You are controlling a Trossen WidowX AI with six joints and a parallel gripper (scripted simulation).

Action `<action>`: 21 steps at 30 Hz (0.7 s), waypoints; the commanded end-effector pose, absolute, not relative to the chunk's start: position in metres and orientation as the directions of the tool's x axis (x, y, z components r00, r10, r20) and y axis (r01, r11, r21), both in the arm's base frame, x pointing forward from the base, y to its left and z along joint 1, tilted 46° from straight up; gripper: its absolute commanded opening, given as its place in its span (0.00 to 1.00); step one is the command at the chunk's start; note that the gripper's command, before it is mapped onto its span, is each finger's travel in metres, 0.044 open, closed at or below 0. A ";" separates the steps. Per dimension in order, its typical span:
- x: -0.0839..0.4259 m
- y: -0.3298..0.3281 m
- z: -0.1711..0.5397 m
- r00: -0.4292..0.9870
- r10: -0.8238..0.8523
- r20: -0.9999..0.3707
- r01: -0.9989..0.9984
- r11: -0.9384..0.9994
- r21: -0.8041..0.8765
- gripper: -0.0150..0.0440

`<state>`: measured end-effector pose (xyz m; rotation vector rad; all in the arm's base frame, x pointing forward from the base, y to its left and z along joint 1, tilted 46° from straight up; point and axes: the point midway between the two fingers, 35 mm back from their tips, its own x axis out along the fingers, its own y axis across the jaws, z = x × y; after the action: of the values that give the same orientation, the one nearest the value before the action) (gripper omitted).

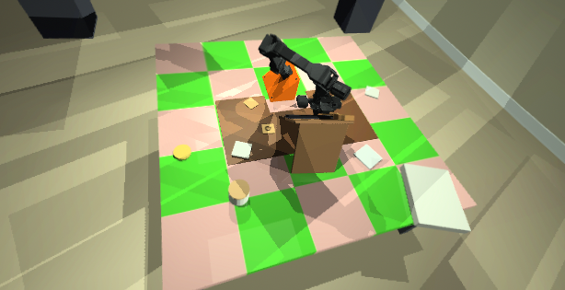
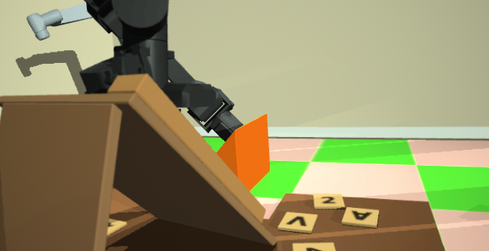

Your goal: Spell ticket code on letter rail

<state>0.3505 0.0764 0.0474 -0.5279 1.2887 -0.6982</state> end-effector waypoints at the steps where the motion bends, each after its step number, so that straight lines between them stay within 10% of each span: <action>1: 0.349 0.078 0.048 0.125 -0.723 -0.680 0.173 0.691 -0.702 0.25; 21: 0.330 0.092 0.059 0.124 -0.722 -0.680 0.172 0.691 -0.702 0.25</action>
<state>0.3340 0.0894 0.0551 -0.5333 1.2944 -0.6965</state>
